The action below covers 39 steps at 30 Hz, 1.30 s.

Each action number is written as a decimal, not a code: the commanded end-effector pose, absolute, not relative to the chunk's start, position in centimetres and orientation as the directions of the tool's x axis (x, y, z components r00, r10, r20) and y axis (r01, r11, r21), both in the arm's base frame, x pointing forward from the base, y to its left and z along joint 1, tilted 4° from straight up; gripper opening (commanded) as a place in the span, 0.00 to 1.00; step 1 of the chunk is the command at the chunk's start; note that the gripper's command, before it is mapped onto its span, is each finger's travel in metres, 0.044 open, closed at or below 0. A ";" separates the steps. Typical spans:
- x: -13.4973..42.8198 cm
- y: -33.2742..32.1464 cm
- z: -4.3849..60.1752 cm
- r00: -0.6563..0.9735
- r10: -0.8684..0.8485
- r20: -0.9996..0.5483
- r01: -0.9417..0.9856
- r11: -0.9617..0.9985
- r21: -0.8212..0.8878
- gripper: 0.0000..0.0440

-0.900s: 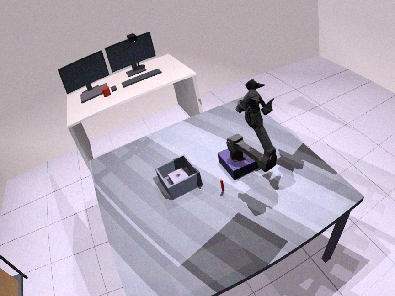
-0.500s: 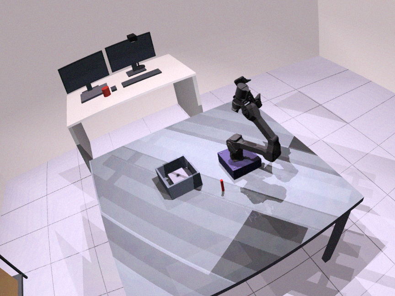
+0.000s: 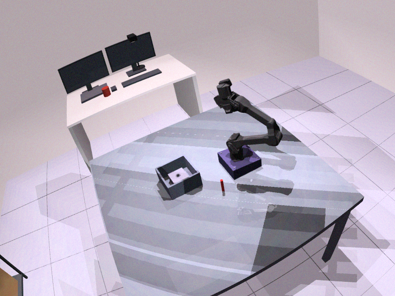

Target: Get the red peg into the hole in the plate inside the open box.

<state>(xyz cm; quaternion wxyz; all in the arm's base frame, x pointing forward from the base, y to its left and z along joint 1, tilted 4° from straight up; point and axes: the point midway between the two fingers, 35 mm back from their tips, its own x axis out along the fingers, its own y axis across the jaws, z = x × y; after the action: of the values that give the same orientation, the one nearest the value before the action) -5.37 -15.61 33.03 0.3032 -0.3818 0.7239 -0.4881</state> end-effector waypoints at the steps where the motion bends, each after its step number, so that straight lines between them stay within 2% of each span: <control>1: -3.4 -16.9 31.6 -0.462 -0.880 -0.112 -0.223 0.237 -0.945 1.00; 10: 2.7 -18.6 28.0 -0.245 -0.935 -0.256 -0.053 0.276 -0.960 1.00; 19: 8.5 -17.7 24.4 -0.045 -0.908 -0.417 0.125 0.409 -0.904 1.00; 30: 14.6 -13.2 20.4 0.146 -0.769 -0.622 0.291 0.634 -0.716 1.00; 39: 17.5 -7.5 17.6 0.209 -0.609 -0.766 0.374 0.773 -0.513 1.00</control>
<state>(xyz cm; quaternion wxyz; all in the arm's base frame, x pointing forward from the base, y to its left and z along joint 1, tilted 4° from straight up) 17.07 -8.63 17.94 0.7650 -0.1300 0.5393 -0.3271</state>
